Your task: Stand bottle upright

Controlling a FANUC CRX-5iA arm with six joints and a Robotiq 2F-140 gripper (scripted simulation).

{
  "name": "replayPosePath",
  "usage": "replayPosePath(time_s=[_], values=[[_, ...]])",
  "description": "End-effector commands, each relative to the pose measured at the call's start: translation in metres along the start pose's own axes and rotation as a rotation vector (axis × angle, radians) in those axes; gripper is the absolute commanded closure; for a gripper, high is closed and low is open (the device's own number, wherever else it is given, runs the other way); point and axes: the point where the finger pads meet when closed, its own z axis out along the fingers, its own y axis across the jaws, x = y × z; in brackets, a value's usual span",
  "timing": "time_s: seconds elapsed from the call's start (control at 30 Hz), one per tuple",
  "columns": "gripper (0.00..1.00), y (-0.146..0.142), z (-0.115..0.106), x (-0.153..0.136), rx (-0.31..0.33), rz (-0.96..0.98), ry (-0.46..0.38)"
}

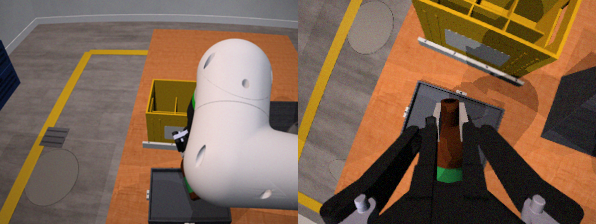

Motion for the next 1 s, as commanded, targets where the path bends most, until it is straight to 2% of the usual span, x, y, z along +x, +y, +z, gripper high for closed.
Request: replayPosePath(time_s=[0.0,0.7,0.97], values=[[1.00,0.0005,0.0001,0.0000,-0.002,0.002,0.015],[1.00,0.0005,-0.0005,-0.0021,-0.002,0.002,0.138],[1.00,-0.0003,-0.0011,-0.0026,0.002,0.000,0.157]])
